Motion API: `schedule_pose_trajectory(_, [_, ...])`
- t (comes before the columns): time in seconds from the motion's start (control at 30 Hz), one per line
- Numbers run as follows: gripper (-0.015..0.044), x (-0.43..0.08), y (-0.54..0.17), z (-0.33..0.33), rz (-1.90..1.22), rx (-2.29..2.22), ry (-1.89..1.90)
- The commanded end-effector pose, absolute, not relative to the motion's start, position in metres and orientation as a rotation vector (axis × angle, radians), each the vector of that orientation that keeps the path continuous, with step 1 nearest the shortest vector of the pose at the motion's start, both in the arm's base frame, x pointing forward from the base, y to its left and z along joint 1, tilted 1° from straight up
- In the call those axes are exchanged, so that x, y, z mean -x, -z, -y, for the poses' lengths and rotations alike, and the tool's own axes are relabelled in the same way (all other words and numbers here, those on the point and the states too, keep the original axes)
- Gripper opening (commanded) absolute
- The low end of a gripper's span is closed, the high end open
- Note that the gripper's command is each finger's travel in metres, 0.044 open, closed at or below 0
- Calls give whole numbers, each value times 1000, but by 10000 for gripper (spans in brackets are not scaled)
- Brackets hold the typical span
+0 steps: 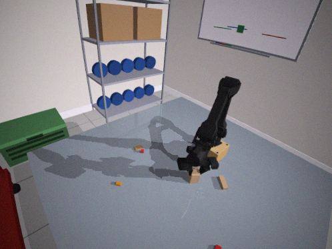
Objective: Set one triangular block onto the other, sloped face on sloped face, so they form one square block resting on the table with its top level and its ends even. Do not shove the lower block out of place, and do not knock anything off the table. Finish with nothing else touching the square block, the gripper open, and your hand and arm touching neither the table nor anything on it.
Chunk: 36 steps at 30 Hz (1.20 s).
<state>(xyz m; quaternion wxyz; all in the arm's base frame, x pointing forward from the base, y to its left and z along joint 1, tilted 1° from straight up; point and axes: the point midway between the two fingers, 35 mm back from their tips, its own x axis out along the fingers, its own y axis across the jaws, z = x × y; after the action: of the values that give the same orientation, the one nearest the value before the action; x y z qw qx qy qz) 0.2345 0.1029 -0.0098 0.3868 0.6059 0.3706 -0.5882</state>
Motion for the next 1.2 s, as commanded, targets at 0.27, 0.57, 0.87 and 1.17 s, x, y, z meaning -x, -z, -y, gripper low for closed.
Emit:
schedule_pose_trajectory(0.27, [131, -234, 10, -103, -943, -1542, 1497])
schedule_pose_trajectory(0.57, [367, -234, 10, -103, -943, -1542, 1497])
schedule_pose_trajectory(0.87, [440, -234, 10, -103, -943, -1542, 1497])
schedule_pose_trajectory(1.17, [440, -234, -90, -105, -943, -1543, 1497])
